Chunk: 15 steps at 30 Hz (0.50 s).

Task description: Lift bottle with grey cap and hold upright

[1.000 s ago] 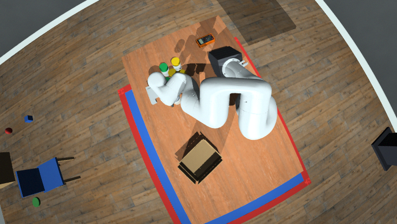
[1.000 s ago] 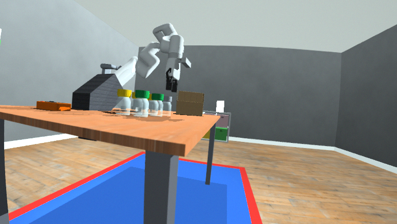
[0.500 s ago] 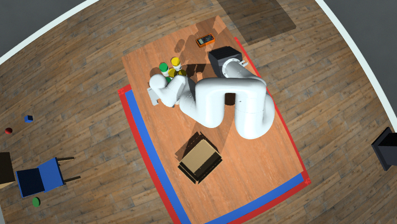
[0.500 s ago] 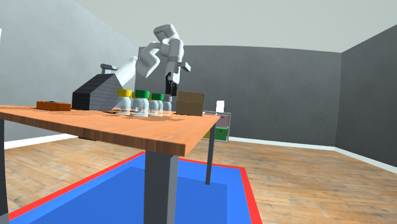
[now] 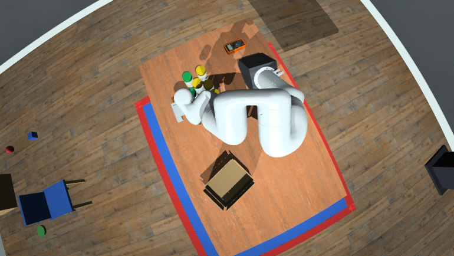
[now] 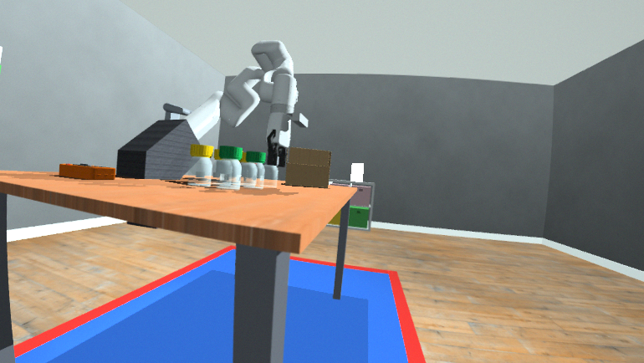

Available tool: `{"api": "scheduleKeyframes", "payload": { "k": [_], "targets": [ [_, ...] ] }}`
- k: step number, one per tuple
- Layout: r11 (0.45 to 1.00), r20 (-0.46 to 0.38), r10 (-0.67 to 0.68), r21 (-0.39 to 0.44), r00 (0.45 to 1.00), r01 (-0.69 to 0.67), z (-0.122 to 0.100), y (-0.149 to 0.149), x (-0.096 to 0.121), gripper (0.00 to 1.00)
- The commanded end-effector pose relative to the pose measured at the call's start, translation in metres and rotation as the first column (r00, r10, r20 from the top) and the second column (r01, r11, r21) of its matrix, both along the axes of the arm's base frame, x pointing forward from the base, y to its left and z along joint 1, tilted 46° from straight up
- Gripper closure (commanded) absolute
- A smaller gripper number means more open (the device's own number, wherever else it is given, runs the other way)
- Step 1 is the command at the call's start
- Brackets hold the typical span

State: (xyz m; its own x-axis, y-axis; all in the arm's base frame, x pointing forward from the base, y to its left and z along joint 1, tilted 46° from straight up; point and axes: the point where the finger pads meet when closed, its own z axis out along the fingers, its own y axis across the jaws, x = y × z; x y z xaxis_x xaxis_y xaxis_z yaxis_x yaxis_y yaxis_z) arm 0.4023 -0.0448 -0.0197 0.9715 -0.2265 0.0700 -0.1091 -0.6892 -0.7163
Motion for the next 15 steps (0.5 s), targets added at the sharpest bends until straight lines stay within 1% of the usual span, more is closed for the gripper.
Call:
{"api": "scheduleKeyframes", "payload": {
  "k": [1,8,15],
  "targets": [
    [1.0,0.002,-0.004,-0.003,1.0,0.004,-0.007,0.005,0.003,0.21],
    [1.0,0.002,-0.004,-0.003,1.0,0.004,-0.016,0.014,0.006,0.21],
    [1.0,0.002,-0.004,-0.003,1.0,0.004,-0.019,0.017,0.007,0.21]
  ]
}}
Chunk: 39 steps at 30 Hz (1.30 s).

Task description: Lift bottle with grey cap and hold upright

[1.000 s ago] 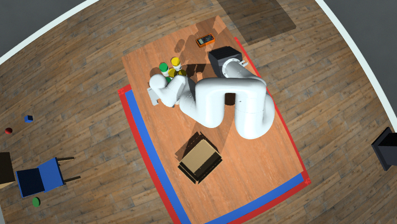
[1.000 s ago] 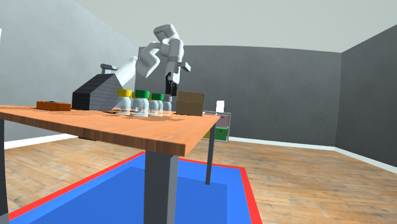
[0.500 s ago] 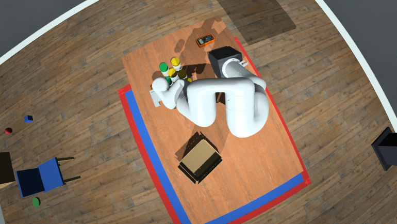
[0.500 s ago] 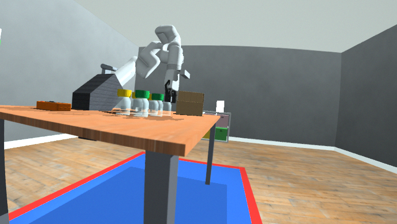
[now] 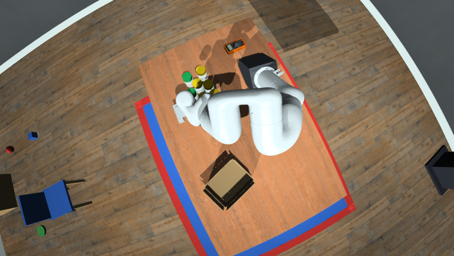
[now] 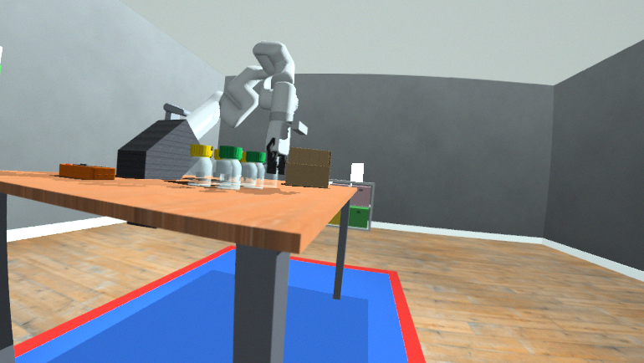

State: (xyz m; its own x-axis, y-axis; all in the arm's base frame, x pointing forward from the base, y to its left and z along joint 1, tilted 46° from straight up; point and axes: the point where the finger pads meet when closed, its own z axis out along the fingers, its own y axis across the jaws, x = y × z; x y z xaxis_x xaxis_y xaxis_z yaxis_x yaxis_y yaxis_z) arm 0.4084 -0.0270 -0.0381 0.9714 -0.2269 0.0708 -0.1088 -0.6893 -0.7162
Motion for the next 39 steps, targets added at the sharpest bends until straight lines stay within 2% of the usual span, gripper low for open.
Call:
{"api": "scheduleKeyframes", "payload": {
  "k": [1,39],
  "targets": [
    [1.0,0.002,-0.003,-0.003,1.0,0.003,-0.001,-0.001,0.001,0.21],
    [1.0,0.001,-0.003,-0.003,1.0,0.003,-0.002,0.004,-0.019,0.21]
  ]
}}
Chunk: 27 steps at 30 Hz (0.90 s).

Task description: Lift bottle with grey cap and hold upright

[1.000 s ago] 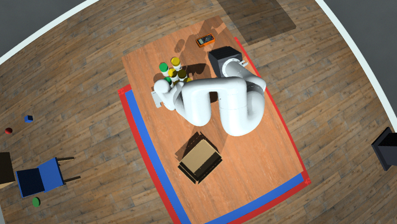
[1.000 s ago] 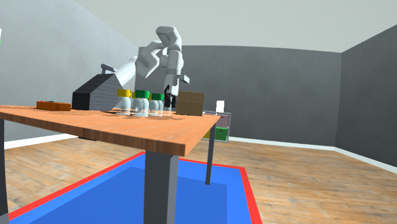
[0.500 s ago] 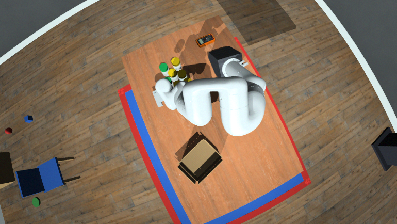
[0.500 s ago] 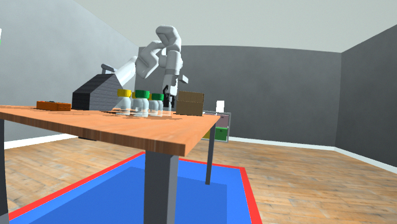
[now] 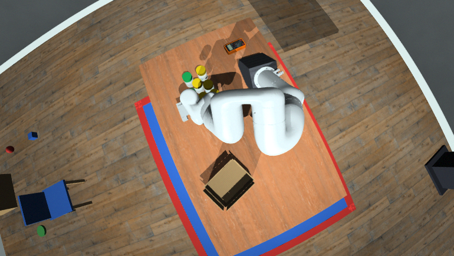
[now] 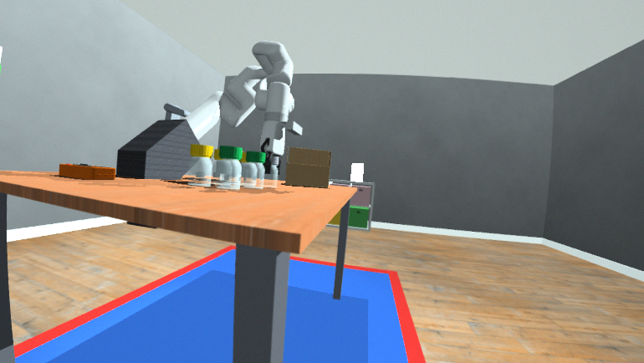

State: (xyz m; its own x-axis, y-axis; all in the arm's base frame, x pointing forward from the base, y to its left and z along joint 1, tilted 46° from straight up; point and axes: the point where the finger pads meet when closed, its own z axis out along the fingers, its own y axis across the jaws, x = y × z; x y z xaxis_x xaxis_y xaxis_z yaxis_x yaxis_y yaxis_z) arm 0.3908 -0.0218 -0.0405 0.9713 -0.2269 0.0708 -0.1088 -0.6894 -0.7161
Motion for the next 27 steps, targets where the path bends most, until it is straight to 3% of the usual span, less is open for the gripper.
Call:
{"api": "scheduleKeyframes", "payload": {
  "k": [1,14,27],
  "targets": [
    [1.0,0.001,-0.003,-0.002,1.0,0.003,0.0,-0.001,-0.002,0.21],
    [1.0,0.001,-0.003,-0.002,1.0,0.003,-0.001,0.0,-0.005,0.21],
    [1.0,0.001,-0.003,-0.002,1.0,0.003,0.017,-0.018,-0.01,0.21]
  ]
}}
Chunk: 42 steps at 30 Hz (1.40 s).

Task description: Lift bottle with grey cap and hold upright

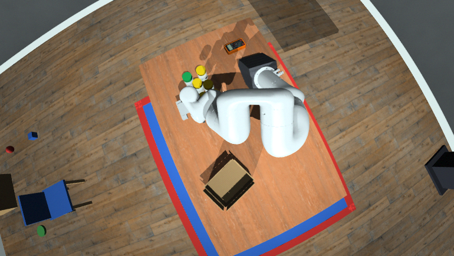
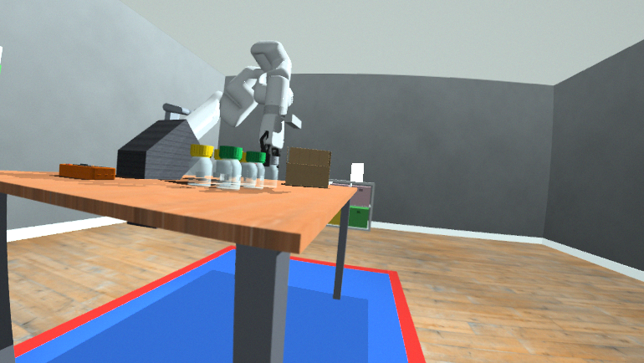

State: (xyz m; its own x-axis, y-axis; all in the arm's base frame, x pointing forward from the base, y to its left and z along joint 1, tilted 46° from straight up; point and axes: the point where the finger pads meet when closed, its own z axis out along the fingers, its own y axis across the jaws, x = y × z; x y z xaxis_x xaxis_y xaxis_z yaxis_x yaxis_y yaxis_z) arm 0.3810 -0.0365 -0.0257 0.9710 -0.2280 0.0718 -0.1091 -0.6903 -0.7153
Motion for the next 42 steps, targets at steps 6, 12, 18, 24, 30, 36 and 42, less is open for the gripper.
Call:
{"api": "scheduleKeyframes", "payload": {
  "k": [6,12,18,24,30,36,42],
  "targets": [
    [1.0,0.001,-0.002,-0.002,1.0,0.002,0.0025,-0.0037,-0.0003,0.21],
    [1.0,0.001,-0.002,-0.001,1.0,0.002,0.0061,-0.0068,-0.0016,0.21],
    [1.0,0.001,-0.001,-0.001,1.0,0.001,0.0073,-0.0079,-0.002,0.21],
    [1.0,0.001,-0.002,-0.001,1.0,0.002,0.0071,-0.0078,-0.0019,1.0],
    [1.0,0.001,-0.002,-0.001,1.0,0.002,0.0071,-0.0078,-0.0019,1.0],
    [1.0,0.001,-0.002,-0.001,1.0,0.002,0.0071,-0.0078,-0.0019,1.0],
    [1.0,0.001,-0.002,-0.001,1.0,0.002,0.0071,-0.0079,-0.0019,1.0]
  ]
}}
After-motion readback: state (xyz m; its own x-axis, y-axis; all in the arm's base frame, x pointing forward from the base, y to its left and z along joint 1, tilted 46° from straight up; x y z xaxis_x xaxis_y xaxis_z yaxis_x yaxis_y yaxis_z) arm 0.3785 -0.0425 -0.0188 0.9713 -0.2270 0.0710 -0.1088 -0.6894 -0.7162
